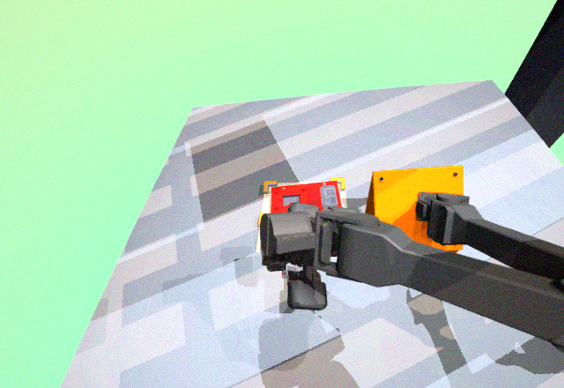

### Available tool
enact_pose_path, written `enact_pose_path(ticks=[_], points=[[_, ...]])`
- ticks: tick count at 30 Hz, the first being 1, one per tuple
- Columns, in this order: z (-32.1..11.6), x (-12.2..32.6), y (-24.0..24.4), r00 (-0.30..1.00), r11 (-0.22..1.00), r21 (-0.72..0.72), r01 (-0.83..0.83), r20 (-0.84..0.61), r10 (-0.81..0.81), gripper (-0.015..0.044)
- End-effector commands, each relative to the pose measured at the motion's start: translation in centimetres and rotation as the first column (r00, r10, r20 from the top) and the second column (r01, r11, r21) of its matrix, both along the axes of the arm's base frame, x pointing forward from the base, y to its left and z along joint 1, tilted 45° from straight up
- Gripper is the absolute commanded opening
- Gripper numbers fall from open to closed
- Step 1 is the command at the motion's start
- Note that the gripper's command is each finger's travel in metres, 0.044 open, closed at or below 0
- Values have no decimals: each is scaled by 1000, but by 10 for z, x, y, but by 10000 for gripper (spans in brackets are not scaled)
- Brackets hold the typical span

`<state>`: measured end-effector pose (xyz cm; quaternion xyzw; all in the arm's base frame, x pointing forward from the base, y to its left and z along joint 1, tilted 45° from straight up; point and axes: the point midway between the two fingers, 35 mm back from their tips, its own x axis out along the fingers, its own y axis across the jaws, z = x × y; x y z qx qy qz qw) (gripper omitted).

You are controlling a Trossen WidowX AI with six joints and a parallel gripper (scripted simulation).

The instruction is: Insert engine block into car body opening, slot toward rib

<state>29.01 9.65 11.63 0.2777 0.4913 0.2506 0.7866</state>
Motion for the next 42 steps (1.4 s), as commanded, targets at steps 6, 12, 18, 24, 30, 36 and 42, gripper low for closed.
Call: enact_pose_path(ticks=[6, 12, 18, 24, 30, 36, 42], points=[[0, -11, 2, 967, 982, 79, 171, 176, -182, 0], [0, -11, 2, 967, 982, 79, 171, 176, -182, 0], [-2, -12, 3, 961, 979, 81, 187, 193, -199, 0], [-12, -15, 13, 925, 960, 115, 254, 261, -276, 0], [-20, -16, 21, 923, 959, 119, 257, 263, -280, 0], [-27, -17, 28, 923, 959, 119, 257, 263, -280, 0], [-34, -18, 35, 923, 959, 120, 257, 262, -280, 0]])
